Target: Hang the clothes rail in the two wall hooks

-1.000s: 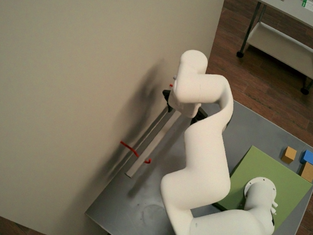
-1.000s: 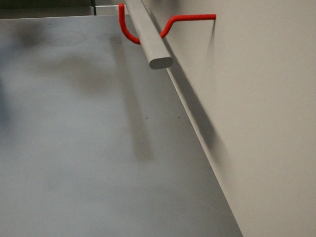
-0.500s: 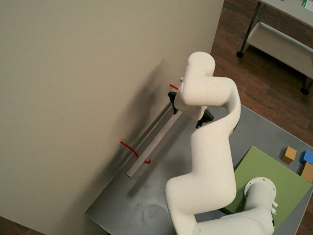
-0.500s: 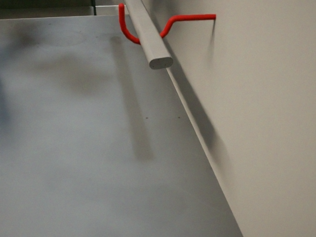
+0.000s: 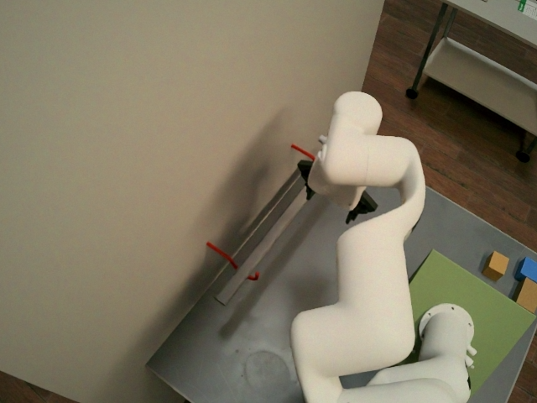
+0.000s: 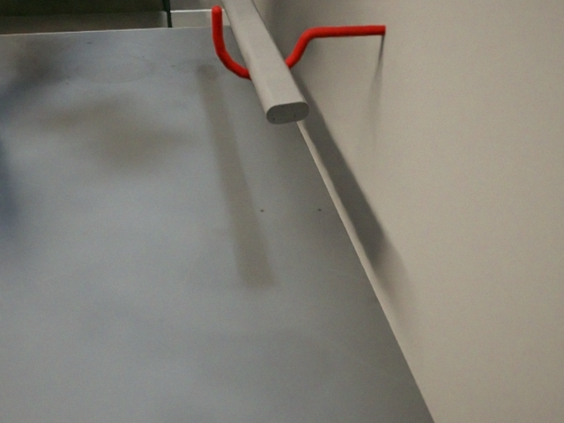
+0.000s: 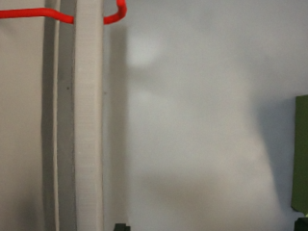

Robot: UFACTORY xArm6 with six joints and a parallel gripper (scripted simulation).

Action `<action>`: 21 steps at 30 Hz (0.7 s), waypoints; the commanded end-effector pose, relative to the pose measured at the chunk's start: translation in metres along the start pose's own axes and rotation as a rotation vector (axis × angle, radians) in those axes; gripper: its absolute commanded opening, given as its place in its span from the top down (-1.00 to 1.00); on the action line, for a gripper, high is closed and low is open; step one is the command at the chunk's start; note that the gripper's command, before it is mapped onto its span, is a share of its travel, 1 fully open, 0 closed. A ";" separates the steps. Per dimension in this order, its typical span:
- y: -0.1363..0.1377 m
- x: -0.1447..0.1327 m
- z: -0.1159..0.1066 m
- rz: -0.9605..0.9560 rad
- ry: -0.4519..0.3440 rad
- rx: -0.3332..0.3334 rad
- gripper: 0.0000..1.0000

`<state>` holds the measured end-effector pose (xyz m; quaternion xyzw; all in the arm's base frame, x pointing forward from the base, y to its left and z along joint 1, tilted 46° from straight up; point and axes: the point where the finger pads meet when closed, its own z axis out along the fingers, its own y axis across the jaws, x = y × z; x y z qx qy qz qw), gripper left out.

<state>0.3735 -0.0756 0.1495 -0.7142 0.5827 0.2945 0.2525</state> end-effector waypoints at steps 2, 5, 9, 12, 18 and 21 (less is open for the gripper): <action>0.005 0.000 -0.003 -0.001 0.003 0.003 -1.00; 0.009 0.000 -0.005 -0.001 0.003 0.003 -1.00; 0.016 0.000 -0.007 -0.001 0.003 0.003 -1.00; 0.020 0.000 -0.008 -0.001 0.003 0.003 -1.00; 0.028 0.000 -0.011 -0.001 0.003 0.003 -1.00; 0.032 0.000 -0.012 -0.001 0.003 0.003 -1.00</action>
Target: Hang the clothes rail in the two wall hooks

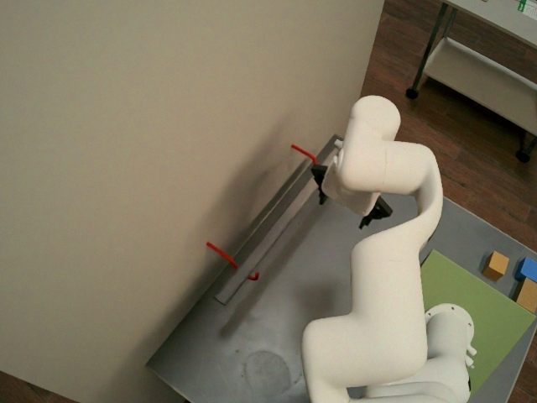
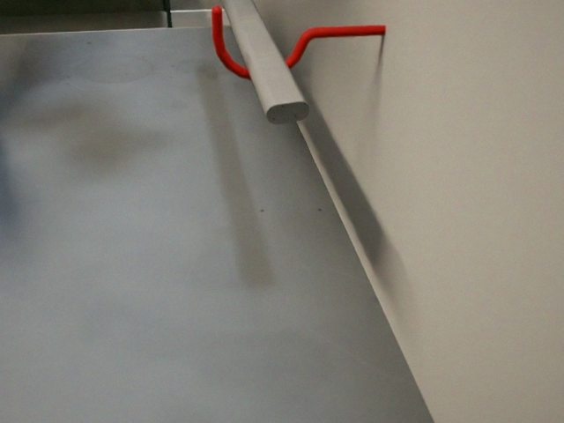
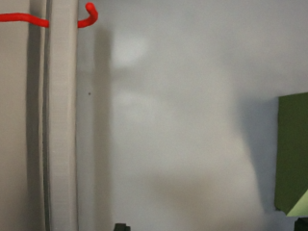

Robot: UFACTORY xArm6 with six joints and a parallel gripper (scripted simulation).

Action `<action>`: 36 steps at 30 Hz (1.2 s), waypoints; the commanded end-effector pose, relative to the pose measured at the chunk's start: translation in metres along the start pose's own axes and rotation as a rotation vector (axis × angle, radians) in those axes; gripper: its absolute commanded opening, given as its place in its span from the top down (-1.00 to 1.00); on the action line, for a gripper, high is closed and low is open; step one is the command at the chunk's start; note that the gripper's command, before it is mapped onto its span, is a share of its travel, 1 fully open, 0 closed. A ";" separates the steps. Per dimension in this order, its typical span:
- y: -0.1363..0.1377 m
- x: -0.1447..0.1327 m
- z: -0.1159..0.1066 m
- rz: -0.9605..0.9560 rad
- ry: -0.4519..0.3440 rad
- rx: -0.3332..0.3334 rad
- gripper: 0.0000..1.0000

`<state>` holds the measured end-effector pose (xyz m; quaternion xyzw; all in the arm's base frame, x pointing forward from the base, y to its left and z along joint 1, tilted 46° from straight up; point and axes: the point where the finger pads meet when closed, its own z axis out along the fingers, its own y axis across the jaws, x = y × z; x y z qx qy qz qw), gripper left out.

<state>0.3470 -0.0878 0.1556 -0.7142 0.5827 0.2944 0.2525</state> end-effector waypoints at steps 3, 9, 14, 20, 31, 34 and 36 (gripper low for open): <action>0.008 0.000 -0.004 -0.001 0.003 0.002 -1.00; 0.018 0.000 -0.007 -0.001 0.003 0.002 -1.00; 0.024 0.000 -0.009 -0.001 0.003 0.002 -1.00; 0.032 0.000 -0.012 -0.001 0.003 0.002 -1.00; 0.048 0.000 -0.017 -0.001 0.003 0.002 -1.00; 0.051 0.000 -0.018 -0.001 0.003 0.002 -1.00; 0.054 0.000 -0.019 -0.001 0.003 0.002 -1.00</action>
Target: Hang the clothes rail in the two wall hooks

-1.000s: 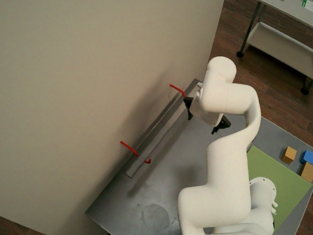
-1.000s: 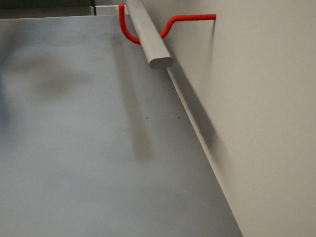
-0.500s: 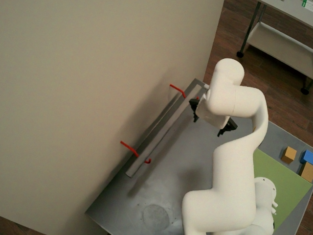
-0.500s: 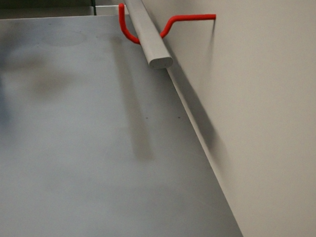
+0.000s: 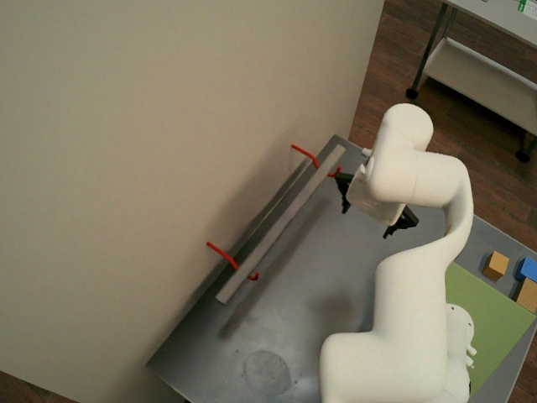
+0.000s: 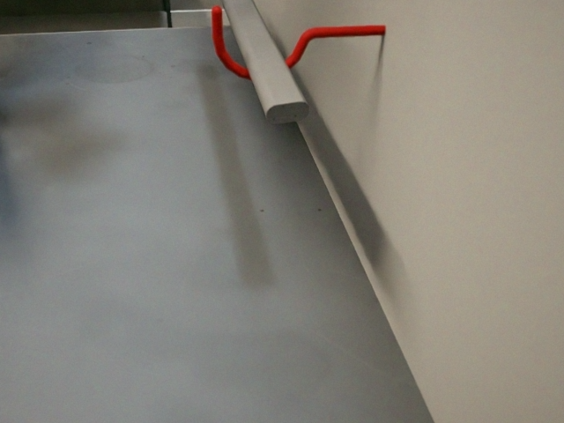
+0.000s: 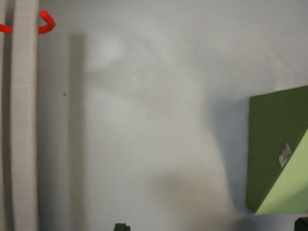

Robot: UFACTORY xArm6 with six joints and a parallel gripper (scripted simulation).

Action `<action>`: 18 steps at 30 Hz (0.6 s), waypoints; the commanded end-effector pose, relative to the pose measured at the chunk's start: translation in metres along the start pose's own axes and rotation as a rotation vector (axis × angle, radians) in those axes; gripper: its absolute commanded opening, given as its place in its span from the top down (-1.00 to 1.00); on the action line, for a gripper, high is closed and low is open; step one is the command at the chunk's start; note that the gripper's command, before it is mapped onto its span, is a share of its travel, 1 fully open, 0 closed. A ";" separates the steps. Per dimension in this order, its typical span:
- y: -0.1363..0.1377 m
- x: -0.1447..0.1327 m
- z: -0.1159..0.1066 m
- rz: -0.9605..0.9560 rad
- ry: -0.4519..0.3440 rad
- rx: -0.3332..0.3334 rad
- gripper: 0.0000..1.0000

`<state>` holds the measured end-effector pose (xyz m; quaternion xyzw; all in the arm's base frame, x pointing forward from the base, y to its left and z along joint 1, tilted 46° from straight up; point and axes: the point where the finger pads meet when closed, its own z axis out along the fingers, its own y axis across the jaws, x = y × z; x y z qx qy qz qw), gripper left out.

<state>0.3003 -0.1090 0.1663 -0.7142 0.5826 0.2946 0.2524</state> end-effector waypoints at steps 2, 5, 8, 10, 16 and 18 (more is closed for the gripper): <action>0.007 0.000 -0.004 -0.001 0.003 0.002 -1.00; 0.012 0.000 -0.006 -0.001 0.003 0.002 -1.00; 0.017 0.000 -0.007 -0.001 0.003 0.002 -1.00; 0.020 0.000 -0.008 -0.001 0.003 0.002 -1.00; 0.026 0.000 -0.010 -0.001 0.003 0.002 -1.00; 0.030 0.000 -0.011 -0.001 0.003 0.002 -1.00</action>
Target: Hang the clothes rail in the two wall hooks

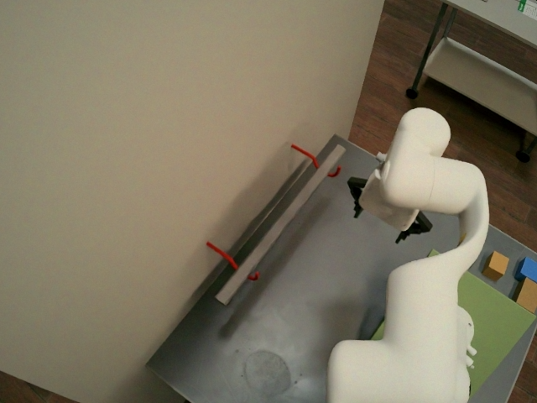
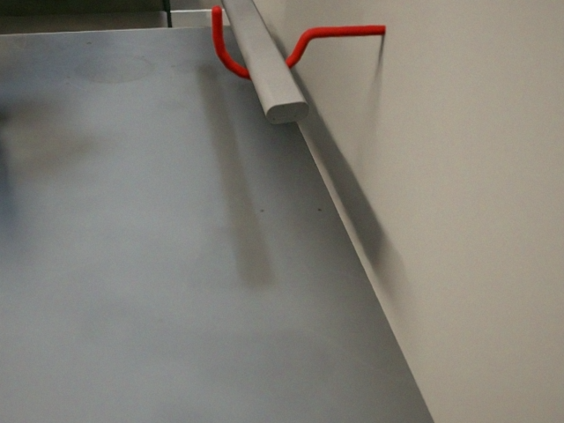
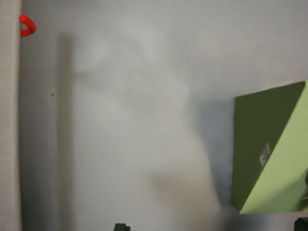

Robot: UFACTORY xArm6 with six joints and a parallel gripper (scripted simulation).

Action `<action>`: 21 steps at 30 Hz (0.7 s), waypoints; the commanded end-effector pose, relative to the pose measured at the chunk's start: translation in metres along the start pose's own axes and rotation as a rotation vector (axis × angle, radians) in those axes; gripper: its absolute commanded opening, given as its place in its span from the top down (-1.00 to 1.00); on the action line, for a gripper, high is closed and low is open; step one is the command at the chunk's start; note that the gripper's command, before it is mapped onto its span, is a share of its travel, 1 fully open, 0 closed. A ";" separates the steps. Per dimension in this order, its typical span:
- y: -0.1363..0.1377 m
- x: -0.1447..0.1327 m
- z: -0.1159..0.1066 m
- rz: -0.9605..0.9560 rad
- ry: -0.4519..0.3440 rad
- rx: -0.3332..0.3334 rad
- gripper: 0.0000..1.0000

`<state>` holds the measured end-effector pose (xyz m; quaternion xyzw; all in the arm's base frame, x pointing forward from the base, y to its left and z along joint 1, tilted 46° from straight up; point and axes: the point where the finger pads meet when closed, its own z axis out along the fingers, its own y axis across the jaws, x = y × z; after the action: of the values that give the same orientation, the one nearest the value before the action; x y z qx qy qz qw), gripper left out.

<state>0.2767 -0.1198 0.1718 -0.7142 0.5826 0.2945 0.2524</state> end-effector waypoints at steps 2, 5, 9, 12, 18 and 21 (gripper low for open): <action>0.008 0.000 -0.004 -0.001 0.003 0.002 -1.00; 0.012 0.000 -0.006 -0.001 0.003 0.002 -1.00; 0.019 0.000 -0.008 -0.001 0.003 0.002 -1.00; 0.020 0.000 -0.008 -0.001 0.003 0.002 -1.00; 0.030 0.000 -0.011 -0.001 0.003 0.002 -1.00; 0.035 0.000 -0.013 -0.001 0.003 0.002 -1.00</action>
<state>0.2488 -0.1326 0.1782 -0.7142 0.5827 0.2944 0.2525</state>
